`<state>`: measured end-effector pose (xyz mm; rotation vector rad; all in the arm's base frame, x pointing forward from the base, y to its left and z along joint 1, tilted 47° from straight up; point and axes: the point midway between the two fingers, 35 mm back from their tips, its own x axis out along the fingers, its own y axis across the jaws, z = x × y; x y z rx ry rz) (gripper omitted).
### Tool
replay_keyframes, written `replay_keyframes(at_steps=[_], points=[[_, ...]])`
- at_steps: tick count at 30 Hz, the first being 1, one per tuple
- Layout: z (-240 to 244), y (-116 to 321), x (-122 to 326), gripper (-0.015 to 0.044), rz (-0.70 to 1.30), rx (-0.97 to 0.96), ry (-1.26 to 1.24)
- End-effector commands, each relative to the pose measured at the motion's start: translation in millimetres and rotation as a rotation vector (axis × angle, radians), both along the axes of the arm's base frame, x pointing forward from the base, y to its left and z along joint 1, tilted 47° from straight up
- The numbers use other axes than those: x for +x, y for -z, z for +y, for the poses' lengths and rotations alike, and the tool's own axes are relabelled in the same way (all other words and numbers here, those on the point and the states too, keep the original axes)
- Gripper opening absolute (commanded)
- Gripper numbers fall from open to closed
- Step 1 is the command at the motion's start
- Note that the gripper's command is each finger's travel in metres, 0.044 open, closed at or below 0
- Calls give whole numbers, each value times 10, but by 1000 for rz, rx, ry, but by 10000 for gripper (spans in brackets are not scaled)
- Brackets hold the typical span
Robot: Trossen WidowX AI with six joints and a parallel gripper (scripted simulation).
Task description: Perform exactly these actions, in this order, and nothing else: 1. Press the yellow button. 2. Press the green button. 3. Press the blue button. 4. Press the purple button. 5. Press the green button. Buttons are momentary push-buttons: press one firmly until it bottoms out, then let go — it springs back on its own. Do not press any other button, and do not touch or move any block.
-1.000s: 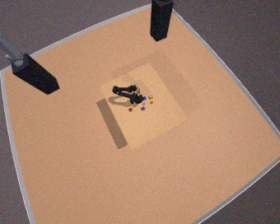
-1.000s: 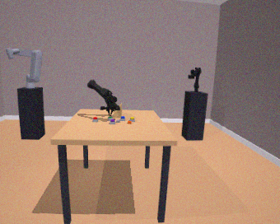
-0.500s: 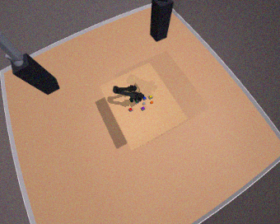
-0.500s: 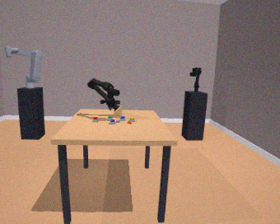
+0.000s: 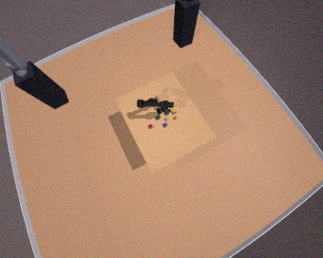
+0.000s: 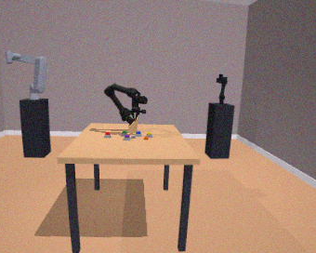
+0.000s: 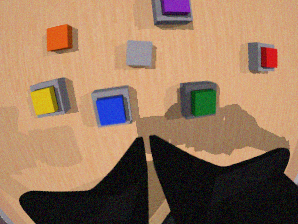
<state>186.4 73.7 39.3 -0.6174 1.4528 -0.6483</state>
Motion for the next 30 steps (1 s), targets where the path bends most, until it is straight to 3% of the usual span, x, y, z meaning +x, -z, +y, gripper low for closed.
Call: replay_keyframes(at_steps=[1, 5, 10, 30], points=[[207, 251, -30, 20, -3, 1, 5], [202, 288, -30, 20, -3, 1, 5], [-214, 675, -23, 20, -3, -1, 5], [-413, 860, -17, 20, -5, -2, 5]])
